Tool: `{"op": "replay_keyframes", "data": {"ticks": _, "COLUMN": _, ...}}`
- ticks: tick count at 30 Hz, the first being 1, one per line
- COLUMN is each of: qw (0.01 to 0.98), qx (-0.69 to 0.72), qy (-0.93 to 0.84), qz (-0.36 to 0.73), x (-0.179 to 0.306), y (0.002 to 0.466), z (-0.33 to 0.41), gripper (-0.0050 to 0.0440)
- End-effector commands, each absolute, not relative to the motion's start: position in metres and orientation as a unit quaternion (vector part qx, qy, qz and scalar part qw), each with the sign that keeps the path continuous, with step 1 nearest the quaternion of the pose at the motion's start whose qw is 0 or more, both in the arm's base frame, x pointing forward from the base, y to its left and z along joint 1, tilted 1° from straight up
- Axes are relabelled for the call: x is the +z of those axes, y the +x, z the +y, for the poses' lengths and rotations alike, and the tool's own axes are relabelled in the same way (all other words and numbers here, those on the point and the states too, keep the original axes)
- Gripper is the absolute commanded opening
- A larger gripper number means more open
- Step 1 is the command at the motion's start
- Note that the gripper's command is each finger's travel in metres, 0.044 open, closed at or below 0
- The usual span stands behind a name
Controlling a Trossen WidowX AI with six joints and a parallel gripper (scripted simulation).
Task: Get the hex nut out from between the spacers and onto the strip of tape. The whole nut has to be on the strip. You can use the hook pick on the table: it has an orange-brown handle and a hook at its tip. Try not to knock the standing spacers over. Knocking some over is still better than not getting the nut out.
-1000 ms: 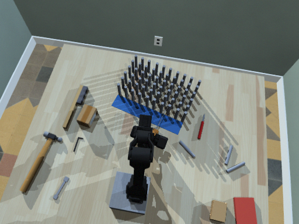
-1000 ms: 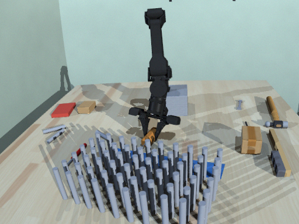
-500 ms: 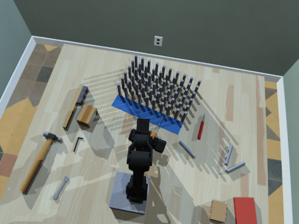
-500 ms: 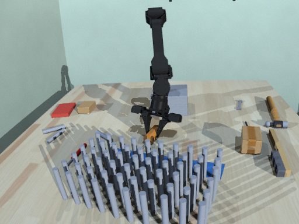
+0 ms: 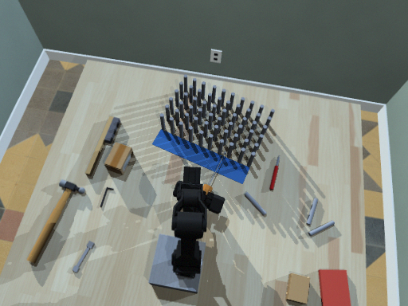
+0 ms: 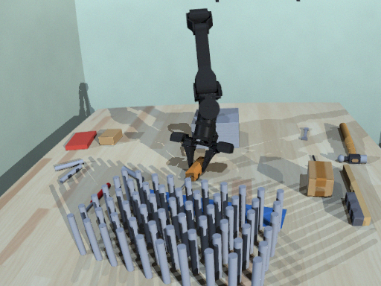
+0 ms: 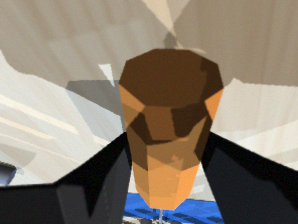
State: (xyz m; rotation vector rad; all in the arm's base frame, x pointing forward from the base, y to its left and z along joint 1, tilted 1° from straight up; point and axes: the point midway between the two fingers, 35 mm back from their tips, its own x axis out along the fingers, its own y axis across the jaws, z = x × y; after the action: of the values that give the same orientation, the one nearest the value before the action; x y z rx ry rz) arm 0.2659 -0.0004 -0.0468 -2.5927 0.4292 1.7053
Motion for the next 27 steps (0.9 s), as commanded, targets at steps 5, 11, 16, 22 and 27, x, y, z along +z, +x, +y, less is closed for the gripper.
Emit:
{"op": "replay_keyframes", "data": {"ticks": 5, "qw": 0.007, "qx": 0.531, "qy": -0.836, "qz": 0.137, "x": -0.04, "y": 0.262, "z": 0.003, "gripper": -0.005}}
{"op": "replay_keyframes", "data": {"ticks": 11, "qw": 0.007, "qx": 0.531, "qy": -0.836, "qz": 0.136, "x": -0.04, "y": 0.253, "z": 0.005, "gripper": -0.005}}
{"op": "replay_keyframes", "data": {"ticks": 16, "qw": 0.007, "qx": 0.532, "qy": -0.836, "qz": 0.136, "x": -0.041, "y": 0.246, "z": 0.007, "gripper": -0.005}}
{"op": "replay_keyframes", "data": {"ticks": 22, "qw": 0.009, "qx": 0.53, "qy": -0.837, "qz": 0.136, "x": -0.037, "y": 0.25, "z": 0.008, "gripper": -0.005}}
{"op": "replay_keyframes", "data": {"ticks": 27, "qw": 0.009, "qx": 0.53, "qy": -0.837, "qz": 0.135, "x": -0.029, "y": 0.252, "z": 0.007, "gripper": -0.005}}
